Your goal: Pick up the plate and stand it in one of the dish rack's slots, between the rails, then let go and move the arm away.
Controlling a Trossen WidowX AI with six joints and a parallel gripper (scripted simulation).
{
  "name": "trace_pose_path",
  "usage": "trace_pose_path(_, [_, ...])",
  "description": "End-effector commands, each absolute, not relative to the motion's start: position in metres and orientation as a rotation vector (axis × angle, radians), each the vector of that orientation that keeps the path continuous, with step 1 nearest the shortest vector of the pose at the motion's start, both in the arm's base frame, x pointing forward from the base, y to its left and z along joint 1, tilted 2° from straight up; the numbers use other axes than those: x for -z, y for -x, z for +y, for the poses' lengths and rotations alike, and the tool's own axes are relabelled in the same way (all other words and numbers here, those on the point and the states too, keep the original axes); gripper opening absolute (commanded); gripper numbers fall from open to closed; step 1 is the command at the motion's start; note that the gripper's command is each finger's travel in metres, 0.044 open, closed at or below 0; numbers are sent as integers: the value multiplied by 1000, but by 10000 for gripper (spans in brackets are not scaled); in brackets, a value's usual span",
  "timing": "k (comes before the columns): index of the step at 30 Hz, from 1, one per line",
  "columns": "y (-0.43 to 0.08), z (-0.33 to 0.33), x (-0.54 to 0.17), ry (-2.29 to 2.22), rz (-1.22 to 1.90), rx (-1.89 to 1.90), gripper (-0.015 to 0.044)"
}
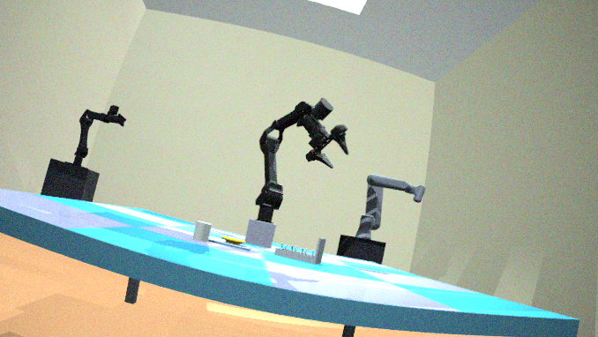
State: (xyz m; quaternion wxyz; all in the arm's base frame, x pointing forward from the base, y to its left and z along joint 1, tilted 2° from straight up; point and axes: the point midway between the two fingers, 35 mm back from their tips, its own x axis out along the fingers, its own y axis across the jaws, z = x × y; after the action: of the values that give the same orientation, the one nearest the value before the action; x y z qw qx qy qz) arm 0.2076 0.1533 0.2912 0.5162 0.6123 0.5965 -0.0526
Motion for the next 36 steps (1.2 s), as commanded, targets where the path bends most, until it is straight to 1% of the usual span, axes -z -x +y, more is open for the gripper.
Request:
trace_pose_path(1, [-234,133,-277,-1351,1357,142,400])
trace_pose_path(8, [-273,90,-251,-1135,1276,182,400])
trace_pose_path(12, [-287,70,-239,-1048,1258,200,400])
trace_pose_path(20, [-315,4,-204,-788,1254,252,400])
trace_pose_path(28, [-322,-62,-172,-519,1333,271,400])
trace_pose_path(36, [-313,-124,-143,-269,1466,235,400])
